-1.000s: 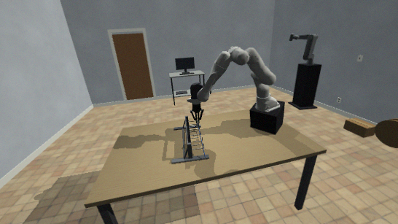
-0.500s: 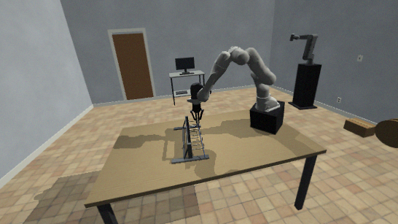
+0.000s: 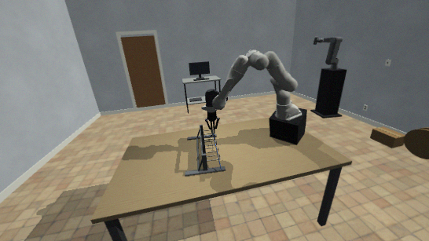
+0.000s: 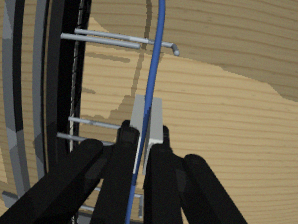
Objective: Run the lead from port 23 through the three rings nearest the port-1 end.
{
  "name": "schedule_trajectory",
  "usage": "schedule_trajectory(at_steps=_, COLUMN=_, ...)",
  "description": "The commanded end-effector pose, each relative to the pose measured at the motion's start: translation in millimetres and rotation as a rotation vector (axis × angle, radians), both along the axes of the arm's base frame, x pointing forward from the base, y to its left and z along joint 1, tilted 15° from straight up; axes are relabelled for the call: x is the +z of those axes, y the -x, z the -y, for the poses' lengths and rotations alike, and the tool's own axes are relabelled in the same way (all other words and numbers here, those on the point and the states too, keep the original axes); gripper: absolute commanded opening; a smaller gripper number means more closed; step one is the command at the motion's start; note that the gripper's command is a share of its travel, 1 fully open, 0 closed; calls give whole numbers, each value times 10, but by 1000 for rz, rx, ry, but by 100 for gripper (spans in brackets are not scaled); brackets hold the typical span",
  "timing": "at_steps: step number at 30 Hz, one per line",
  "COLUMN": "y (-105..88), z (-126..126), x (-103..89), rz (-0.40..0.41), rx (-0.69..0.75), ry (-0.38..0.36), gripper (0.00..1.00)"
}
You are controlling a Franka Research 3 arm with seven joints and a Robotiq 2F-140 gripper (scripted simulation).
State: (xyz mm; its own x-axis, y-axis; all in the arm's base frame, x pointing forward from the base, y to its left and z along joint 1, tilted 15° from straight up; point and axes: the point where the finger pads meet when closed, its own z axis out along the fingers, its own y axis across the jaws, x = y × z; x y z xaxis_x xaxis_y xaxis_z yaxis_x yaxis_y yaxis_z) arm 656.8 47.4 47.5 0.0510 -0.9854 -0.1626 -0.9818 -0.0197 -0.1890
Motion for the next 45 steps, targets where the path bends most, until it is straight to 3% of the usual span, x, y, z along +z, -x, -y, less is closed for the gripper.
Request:
schedule_trajectory(at_steps=1, y=-2, z=-17, x=5, rz=0, rx=-5, ry=-2, gripper=0)
schedule_trajectory(at_steps=45, y=-17, z=-30, x=-73, rz=0, rx=-5, ry=-2, gripper=0)
